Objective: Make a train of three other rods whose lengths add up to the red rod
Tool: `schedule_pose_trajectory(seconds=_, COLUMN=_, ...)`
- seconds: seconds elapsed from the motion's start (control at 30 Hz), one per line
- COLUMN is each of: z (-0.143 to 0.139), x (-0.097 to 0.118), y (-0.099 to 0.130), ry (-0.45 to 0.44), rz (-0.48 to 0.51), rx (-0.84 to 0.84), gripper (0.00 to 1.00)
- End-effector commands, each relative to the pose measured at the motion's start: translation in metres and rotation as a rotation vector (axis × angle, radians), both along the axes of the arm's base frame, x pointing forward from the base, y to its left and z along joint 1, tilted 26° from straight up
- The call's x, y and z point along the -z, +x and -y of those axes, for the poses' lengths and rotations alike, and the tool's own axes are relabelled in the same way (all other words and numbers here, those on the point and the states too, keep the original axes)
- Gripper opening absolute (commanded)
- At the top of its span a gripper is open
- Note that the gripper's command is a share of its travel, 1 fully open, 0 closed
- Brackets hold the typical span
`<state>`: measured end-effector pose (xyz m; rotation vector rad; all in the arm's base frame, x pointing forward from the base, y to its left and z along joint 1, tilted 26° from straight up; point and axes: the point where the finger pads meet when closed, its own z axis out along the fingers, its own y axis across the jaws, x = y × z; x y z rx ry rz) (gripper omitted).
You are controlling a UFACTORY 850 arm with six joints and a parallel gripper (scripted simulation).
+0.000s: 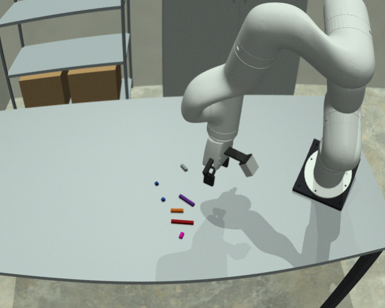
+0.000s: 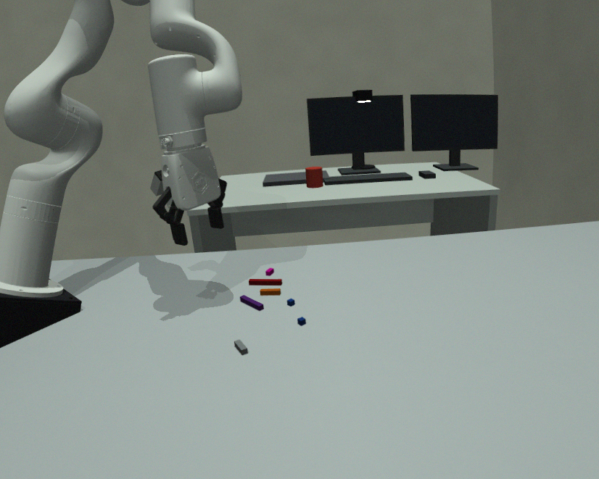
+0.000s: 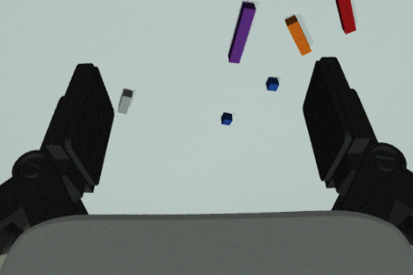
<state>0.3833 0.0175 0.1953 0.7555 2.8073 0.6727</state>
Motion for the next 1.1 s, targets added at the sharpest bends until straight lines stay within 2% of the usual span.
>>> schedule_pose_trajectory(seconds=0.0, z=0.0034, x=-0.0062, y=-0.002, ry=0.018, rz=-0.092, rx=0.117, gripper=1.0)
schedule_pose_trajectory(seconds=1.07, z=0.0042, x=-0.0074, y=-0.0026, ry=0.025, rz=-0.103, rx=0.144, gripper=1.0)
